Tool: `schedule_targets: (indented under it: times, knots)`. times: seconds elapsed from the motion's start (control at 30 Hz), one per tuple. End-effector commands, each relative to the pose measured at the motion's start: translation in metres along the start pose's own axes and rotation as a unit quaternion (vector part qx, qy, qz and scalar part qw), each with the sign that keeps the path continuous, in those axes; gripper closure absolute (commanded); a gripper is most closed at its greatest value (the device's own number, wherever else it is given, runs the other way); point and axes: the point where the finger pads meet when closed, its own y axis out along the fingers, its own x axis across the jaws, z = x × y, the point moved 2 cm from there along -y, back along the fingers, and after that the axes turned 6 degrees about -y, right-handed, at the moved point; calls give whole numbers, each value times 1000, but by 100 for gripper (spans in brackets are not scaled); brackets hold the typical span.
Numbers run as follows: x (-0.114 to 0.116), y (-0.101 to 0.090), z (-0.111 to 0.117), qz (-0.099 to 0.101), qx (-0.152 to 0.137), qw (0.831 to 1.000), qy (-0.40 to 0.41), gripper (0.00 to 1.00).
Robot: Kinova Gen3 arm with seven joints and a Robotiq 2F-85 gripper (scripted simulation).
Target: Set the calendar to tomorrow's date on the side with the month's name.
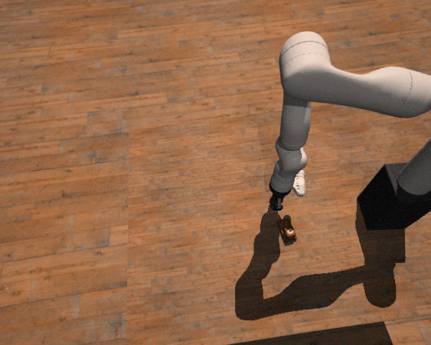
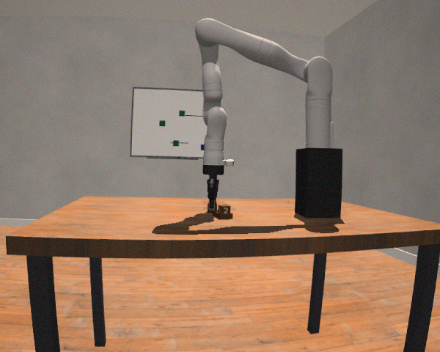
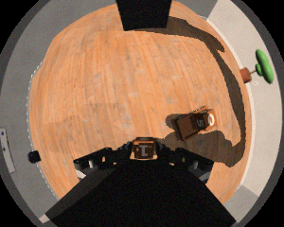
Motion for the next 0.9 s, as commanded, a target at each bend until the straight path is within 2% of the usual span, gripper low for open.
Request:
schedule_targets:
  times: [0.0, 0.03, 0.87]
  knots:
    - [0, -1, -1, 0, -1, 1000, 0, 52]
    - [0, -1, -1, 0, -1, 1000, 0, 72]
    - [0, -1, -1, 0, -1, 1000, 0, 72]
